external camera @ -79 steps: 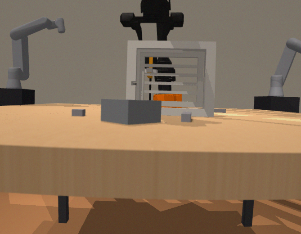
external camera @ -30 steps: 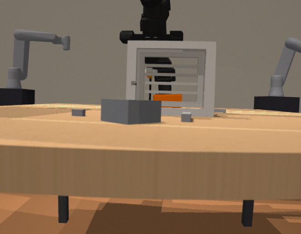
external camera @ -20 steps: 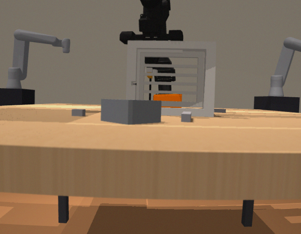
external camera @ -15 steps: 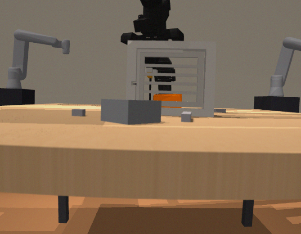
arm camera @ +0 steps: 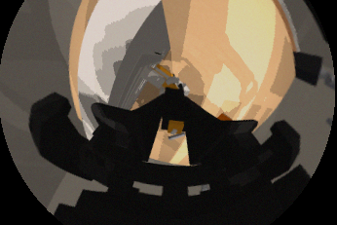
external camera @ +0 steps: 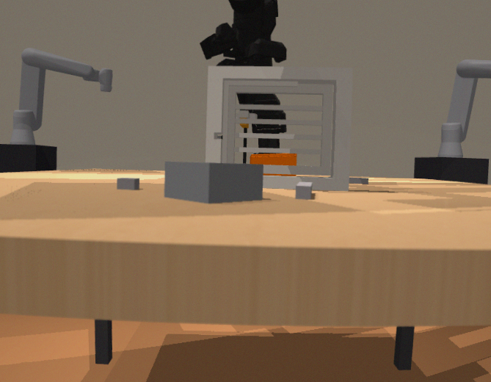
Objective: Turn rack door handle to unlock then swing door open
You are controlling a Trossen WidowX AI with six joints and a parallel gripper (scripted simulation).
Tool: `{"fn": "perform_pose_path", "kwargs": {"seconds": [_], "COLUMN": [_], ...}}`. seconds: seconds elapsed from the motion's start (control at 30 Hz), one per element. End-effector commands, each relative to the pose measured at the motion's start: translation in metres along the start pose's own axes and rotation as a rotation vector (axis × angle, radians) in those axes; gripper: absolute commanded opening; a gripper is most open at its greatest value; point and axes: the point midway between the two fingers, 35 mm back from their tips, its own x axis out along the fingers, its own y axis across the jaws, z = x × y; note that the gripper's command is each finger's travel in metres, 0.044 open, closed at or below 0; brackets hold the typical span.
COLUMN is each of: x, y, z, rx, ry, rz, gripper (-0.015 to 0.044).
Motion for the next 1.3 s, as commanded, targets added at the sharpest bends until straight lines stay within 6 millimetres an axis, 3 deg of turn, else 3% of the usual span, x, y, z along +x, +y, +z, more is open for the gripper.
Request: {"fn": "perform_pose_path", "kwargs": {"seconds": [0.0, 0.43, 0.83, 1.17, 1.27], "x": [-0.0011, -0.001, -0.001, -0.001, -0.001], "y": [-0.0001, -0.0001, -0.0001, -0.0001, -0.0001], "z": [0.0003, 0.0003, 0.0003, 0.0003, 0.0003], "rx": [0.203, 0.835, 0.867, 0.867, 0.834], "ry": [-0.003, -0.002, -0.002, -0.002, -0.002], "rz": [0.003, 0.004, 0.004, 0.004, 0.004], "gripper": [0.0015, 0.0015, 0.0015, 0.0277, 0.0287]}}
